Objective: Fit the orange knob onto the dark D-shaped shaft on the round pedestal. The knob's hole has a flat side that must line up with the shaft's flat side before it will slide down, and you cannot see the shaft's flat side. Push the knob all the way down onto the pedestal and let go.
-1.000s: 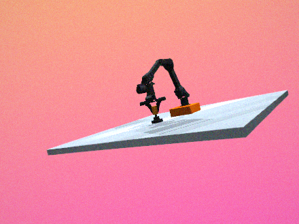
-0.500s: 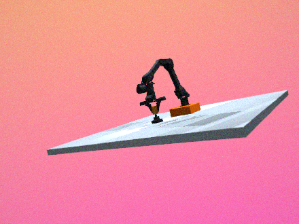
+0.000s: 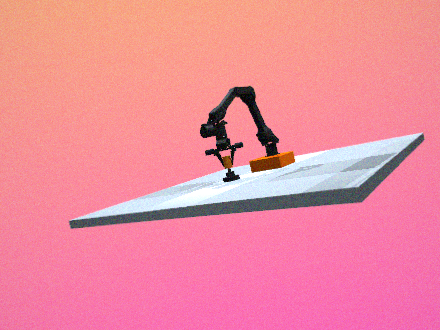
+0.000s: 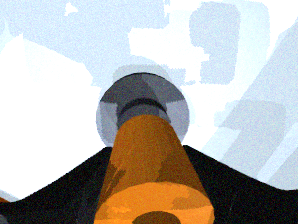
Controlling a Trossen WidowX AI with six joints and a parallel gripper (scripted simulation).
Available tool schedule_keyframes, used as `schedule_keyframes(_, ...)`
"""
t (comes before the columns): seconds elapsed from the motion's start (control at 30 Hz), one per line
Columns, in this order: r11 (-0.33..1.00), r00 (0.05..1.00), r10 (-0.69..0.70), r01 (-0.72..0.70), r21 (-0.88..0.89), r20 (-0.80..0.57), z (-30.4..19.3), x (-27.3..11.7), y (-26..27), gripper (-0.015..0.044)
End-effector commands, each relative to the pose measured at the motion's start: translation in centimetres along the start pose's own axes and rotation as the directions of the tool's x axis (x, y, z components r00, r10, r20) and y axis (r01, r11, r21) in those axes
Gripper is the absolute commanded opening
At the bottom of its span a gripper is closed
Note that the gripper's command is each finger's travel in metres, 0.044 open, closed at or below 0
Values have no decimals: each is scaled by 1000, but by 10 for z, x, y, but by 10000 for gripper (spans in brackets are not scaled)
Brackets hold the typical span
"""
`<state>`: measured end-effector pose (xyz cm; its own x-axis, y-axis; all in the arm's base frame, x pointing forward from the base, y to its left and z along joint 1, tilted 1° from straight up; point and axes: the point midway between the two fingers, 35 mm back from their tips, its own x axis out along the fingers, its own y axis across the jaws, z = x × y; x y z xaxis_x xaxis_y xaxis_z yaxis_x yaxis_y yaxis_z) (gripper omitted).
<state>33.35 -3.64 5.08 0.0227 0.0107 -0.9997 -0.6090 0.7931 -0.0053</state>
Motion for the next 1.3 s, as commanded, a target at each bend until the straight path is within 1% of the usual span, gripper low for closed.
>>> schedule_keyframes(0.0,1000,1000,-2,2,-10,-2,-1,2,0,0)
schedule_keyframes(0.43,1000,1000,-2,2,-10,-2,-1,3,1,0)
schedule_keyframes(0.63,1000,1000,-2,2,-10,-2,1,-2,-1,0)
schedule_keyframes(0.7,999,1000,-2,2,-36,-2,1,-2,-1,0)
schedule_keyframes(0.87,978,1000,-2,2,-208,-2,0,-2,-1,0)
schedule_keyframes(1.27,976,1000,-2,2,-218,-2,0,3,0,0)
